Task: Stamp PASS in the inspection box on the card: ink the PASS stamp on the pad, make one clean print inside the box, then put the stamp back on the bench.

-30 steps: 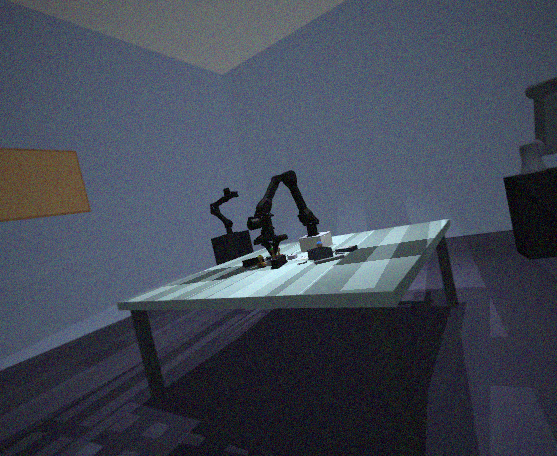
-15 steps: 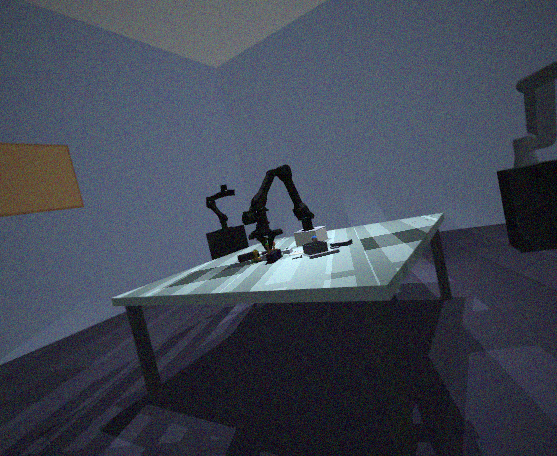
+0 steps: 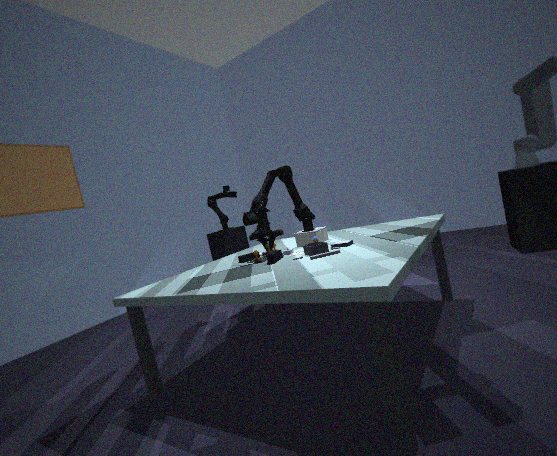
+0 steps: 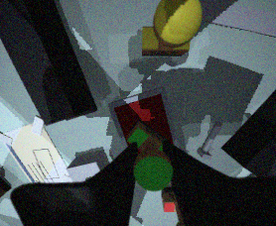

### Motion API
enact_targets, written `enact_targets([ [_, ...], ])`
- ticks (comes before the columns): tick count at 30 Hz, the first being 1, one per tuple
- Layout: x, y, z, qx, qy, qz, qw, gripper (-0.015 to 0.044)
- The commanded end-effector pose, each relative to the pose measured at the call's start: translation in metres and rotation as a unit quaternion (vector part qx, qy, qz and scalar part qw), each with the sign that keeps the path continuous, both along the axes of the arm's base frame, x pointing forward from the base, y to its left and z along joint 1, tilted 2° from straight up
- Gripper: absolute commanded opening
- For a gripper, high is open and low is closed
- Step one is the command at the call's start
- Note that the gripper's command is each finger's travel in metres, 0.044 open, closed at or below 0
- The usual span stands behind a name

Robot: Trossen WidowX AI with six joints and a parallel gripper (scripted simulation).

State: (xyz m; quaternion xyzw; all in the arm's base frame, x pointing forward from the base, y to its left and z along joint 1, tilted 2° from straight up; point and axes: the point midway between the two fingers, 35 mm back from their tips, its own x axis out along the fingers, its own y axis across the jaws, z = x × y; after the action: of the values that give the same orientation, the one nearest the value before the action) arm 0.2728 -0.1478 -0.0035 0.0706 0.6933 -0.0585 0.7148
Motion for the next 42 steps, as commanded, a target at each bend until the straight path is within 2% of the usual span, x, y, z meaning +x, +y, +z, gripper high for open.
enact_targets([
  [1,0.001,0.0,-0.002,0.002,-0.002,0.0,1.0,0.0],
  [42,0.001,0.0,0.009,0.002,-0.002,0.0,1.0,0.0],
])
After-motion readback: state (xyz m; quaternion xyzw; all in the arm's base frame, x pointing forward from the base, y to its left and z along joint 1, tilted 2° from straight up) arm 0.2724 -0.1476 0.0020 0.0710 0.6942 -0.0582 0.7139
